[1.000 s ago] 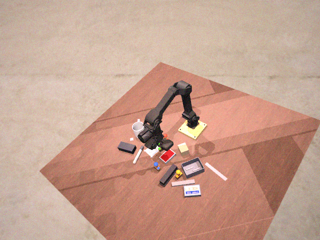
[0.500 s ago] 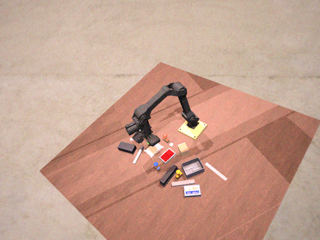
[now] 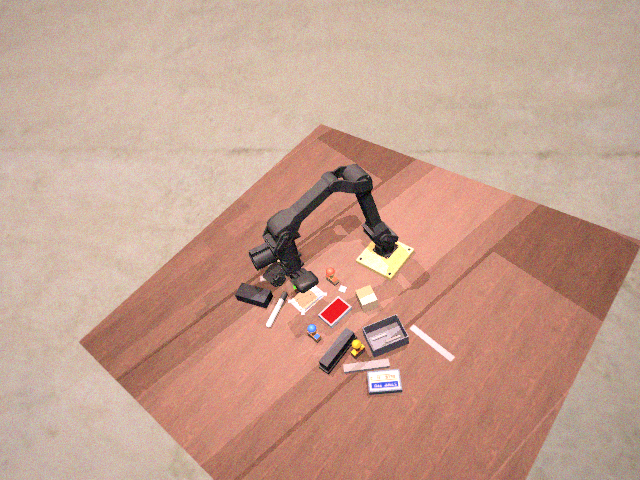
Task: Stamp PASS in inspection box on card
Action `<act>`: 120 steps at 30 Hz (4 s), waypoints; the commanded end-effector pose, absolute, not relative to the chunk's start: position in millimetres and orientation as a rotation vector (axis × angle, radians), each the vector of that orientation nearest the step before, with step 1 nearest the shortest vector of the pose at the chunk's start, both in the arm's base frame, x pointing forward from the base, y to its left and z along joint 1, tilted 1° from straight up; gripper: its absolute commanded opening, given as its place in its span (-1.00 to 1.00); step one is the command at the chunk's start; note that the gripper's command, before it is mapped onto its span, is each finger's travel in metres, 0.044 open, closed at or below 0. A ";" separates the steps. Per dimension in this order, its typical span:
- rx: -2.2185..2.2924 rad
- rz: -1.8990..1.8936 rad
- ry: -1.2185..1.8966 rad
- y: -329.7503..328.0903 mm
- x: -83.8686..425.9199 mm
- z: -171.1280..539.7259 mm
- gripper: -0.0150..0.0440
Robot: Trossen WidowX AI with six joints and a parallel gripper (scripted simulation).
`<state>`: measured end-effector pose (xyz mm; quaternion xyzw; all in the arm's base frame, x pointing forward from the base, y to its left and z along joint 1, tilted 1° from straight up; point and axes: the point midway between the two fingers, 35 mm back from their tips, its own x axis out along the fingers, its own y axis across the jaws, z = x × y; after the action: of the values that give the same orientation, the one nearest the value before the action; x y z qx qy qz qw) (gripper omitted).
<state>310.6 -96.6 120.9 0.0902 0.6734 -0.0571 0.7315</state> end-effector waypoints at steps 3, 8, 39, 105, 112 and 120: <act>0.198 -0.119 1.481 -96.2 311.2 117.0 -0.49; 0.198 -0.119 1.481 -96.4 311.6 113.7 -0.49; 0.198 -0.121 1.481 -97.1 313.0 93.1 -0.49; 0.197 -0.123 1.481 -97.3 312.4 58.2 -0.49; 0.197 -0.123 1.481 -97.3 312.4 56.7 -0.49; 0.197 -0.123 1.481 -97.3 312.4 56.7 -0.49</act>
<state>311.9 -97.3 57.1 0.0905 0.6739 -0.0572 0.7311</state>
